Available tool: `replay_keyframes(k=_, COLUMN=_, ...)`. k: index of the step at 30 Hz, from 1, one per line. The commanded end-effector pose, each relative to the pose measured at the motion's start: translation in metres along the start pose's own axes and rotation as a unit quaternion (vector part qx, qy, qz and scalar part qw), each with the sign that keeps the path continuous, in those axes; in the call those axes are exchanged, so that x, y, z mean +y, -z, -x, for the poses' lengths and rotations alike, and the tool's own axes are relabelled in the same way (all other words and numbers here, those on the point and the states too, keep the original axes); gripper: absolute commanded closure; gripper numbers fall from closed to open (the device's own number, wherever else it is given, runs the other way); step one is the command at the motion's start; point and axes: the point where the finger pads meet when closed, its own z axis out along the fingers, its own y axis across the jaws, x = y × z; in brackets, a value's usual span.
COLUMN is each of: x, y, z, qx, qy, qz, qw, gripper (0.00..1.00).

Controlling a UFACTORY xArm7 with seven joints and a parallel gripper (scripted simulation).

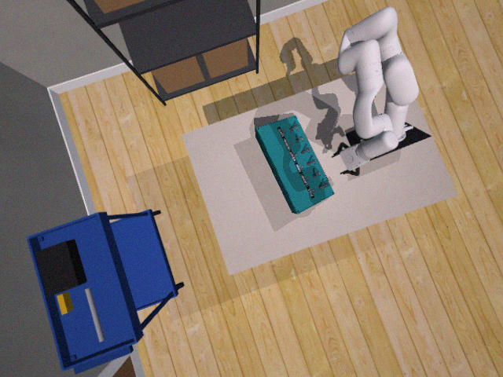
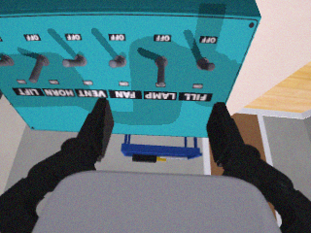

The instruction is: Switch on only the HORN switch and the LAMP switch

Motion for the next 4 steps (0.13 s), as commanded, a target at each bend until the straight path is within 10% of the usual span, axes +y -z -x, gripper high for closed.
replay_keyframes(k=1, x=0.0006, y=0.0012, z=0.0013, qx=-0.002, qy=0.0, qz=0.001, qw=1.0, gripper=0.0)
replay_keyframes(k=4, x=0.0006, y=0.0012, z=0.0013, qx=-0.002, qy=0.0, qz=0.001, qw=1.0, gripper=0.0)
